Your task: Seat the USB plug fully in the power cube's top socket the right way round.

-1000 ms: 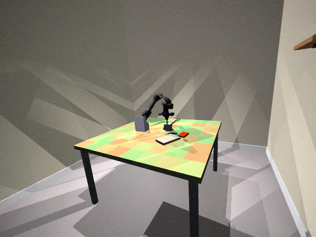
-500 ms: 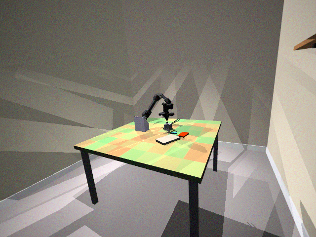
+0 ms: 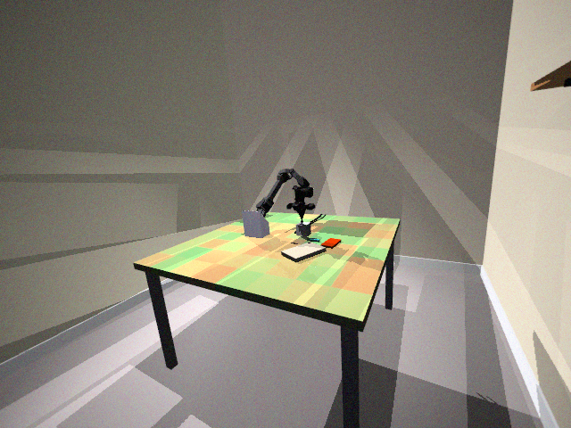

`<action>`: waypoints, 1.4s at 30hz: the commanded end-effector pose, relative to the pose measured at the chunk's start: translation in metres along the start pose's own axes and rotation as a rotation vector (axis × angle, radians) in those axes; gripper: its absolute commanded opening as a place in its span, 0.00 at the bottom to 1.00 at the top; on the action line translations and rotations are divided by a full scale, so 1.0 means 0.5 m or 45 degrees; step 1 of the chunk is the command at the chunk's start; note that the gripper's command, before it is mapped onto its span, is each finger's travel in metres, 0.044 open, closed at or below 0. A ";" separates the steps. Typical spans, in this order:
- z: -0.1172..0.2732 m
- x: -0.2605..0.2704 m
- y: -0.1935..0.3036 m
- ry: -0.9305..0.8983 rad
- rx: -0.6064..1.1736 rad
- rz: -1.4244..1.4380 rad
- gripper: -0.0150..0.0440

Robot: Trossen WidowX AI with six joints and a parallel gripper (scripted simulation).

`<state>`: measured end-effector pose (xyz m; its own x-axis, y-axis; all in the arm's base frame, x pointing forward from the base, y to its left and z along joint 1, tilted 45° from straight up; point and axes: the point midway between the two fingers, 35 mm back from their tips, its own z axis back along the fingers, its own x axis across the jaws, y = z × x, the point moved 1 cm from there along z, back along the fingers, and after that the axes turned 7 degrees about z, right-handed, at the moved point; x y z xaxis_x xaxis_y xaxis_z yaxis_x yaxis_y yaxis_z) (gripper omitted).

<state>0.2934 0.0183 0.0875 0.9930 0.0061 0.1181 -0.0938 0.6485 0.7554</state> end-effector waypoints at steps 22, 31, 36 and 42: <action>-0.007 -0.001 -0.001 -0.001 0.005 -0.008 0.25; -0.010 -0.001 -0.001 -0.001 0.005 -0.008 0.25; -0.011 -0.001 -0.001 -0.001 0.005 -0.008 0.25; -0.012 -0.001 -0.001 -0.001 0.005 -0.008 0.25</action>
<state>0.2938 0.0218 0.0839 0.9930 0.0060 0.1182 -0.0939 0.6484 0.7555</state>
